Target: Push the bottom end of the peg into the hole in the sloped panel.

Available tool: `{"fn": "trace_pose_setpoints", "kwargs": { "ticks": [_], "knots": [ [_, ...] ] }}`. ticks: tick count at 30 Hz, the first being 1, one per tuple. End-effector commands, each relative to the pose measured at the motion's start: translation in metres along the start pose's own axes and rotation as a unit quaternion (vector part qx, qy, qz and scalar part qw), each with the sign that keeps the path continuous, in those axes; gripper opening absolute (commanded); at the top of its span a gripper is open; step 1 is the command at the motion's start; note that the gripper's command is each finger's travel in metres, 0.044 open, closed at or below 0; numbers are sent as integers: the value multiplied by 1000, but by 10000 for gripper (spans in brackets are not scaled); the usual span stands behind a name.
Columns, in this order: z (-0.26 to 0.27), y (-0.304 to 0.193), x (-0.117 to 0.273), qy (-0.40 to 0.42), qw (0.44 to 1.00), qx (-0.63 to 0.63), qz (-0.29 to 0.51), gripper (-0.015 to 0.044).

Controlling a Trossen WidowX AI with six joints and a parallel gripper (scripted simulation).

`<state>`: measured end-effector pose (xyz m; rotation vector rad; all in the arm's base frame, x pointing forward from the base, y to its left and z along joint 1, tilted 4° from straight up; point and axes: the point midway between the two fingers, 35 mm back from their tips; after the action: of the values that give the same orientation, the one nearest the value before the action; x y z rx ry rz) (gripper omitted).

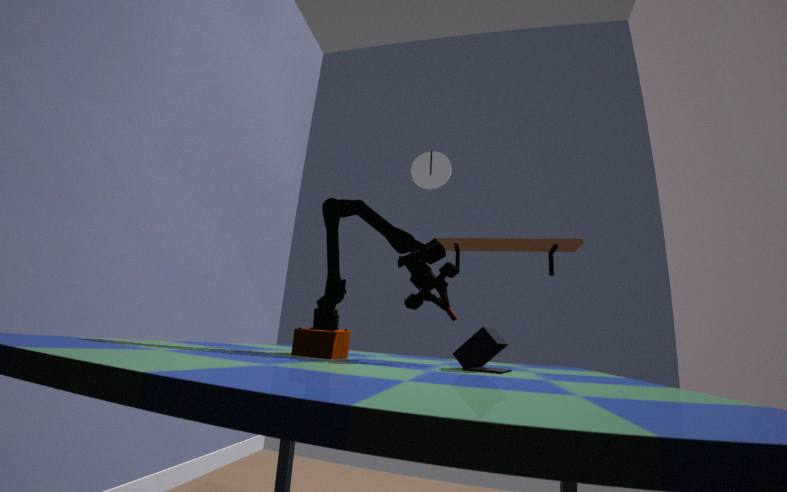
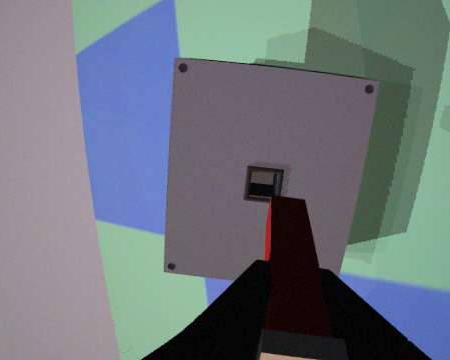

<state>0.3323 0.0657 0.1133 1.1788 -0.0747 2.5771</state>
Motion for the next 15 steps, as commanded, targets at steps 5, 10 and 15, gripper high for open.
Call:
{"fn": "trace_pose_setpoints", "kwargs": {
  "ticks": [5,10,15],
  "knots": [
    [1,-4,-10,6,1000,2,0,0],
    [2,-6,-17,9,1000,3,2,0],
    [3,-9,-24,13,1000,5,4,0]
  ]
}}
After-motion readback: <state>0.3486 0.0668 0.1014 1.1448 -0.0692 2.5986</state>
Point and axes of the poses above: the point midway between the two fingers, 35 mm back from their tips, its own x axis back along the fingers, its own z axis across the jaws, y = z × x, and after that the axes turned 2 degrees about x, right-handed
